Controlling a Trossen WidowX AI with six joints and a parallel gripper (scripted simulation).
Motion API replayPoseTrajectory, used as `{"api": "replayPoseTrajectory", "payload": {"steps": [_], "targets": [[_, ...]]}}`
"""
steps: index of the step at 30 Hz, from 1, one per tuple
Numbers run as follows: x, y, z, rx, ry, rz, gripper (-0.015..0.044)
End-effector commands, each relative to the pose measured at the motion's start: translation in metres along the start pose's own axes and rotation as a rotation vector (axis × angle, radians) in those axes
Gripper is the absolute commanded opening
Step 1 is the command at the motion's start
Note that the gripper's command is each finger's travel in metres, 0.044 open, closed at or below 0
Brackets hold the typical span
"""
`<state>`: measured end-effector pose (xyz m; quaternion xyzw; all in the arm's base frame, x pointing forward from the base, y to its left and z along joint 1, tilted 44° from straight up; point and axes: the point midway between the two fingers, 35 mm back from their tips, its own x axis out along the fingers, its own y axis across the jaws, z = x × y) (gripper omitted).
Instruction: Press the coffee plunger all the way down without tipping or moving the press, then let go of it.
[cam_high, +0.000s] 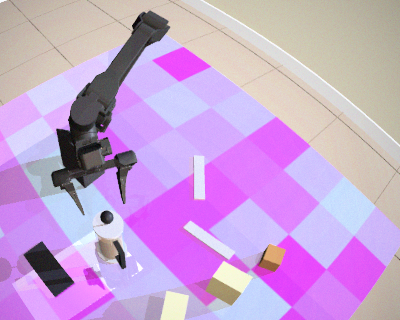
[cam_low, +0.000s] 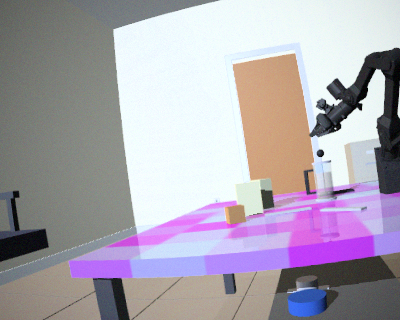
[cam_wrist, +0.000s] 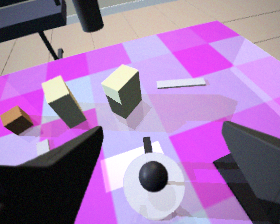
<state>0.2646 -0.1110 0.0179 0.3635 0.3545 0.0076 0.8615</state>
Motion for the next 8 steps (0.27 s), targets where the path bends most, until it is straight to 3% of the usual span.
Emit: {"api": "replayPoseTrajectory", "payload": {"steps": [1,8], "targets": [[-0.0186,0.0070,0.0075,-0.005,-0.004,0.011,0.0440],[-0.0182,0.0067,0.0071,-0.005,-0.004,0.011,0.0440]]}}
